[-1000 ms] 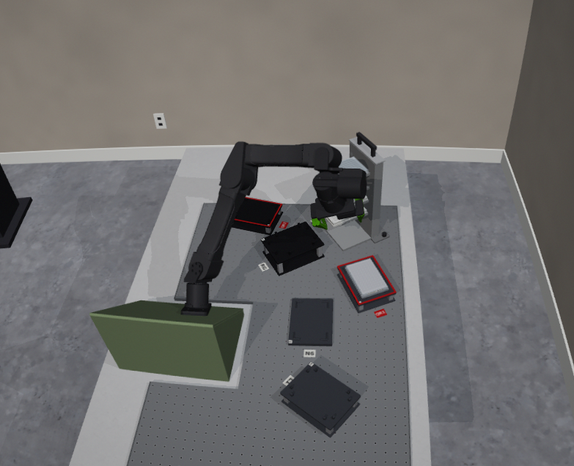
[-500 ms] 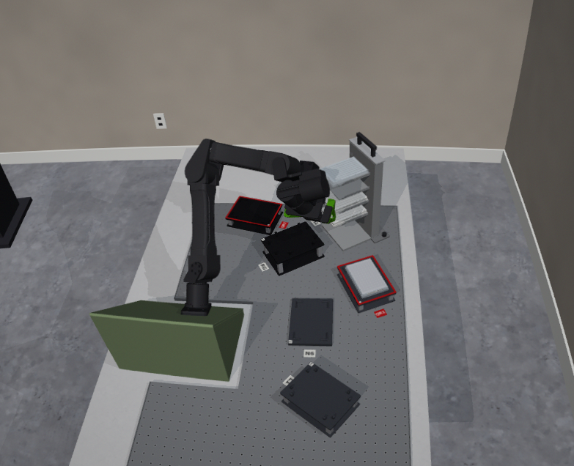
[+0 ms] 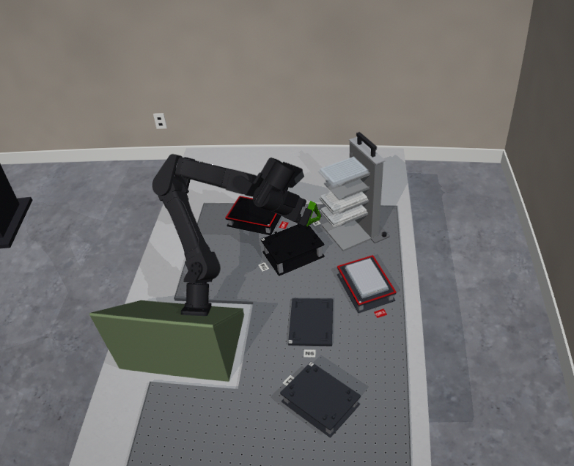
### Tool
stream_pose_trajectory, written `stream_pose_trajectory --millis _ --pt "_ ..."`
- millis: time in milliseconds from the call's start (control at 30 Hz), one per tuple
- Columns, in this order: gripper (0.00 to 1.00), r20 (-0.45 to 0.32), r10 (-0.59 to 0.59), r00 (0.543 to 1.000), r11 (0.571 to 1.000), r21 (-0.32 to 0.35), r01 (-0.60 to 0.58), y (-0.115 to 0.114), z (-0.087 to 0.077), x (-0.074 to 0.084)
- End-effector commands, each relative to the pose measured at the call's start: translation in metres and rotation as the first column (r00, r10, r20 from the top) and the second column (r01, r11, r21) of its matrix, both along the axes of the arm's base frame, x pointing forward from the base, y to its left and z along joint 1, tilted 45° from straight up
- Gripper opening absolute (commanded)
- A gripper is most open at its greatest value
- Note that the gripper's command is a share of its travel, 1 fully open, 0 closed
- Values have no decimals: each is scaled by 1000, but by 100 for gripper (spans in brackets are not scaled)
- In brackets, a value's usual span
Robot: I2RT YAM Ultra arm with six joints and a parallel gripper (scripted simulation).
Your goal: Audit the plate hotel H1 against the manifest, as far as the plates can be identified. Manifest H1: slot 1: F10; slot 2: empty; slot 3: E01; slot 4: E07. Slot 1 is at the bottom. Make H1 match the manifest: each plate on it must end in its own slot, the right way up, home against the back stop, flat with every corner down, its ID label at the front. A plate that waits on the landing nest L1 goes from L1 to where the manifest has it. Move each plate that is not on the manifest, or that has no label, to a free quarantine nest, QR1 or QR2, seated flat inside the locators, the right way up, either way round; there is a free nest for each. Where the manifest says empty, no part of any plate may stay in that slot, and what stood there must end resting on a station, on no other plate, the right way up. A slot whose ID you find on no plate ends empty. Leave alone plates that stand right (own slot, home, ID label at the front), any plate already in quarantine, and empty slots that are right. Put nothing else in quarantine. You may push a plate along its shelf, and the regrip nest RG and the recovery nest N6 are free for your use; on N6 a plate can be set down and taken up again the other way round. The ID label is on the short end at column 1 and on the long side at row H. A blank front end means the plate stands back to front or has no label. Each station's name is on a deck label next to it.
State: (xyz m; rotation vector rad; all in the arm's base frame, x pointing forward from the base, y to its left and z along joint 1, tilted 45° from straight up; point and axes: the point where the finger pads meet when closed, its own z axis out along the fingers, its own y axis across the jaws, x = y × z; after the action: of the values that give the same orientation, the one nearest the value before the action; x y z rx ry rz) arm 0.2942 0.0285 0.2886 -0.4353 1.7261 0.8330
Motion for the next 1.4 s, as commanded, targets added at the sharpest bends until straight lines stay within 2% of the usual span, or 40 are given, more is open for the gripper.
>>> stream_pose_trajectory --millis 0,100,167,233,533,833,1233,1367 --pt "100 -13 -77 997 993 88 78 -2 22 0" --pt "100 -35 -121 992 983 136 125 3 25 -8" --pt "100 -35 -121 992 983 136 125 3 25 -8" --pt "100 -52 -149 987 973 167 156 6 27 -13" --pt "100 -130 -261 957 912 291 288 22 36 -38" --pt "100 -130 -260 957 912 291 288 33 44 -57" --pt "100 -132 -261 956 912 290 289 6 72 -64" --pt "100 -133 -261 956 912 290 289 2 76 -65"
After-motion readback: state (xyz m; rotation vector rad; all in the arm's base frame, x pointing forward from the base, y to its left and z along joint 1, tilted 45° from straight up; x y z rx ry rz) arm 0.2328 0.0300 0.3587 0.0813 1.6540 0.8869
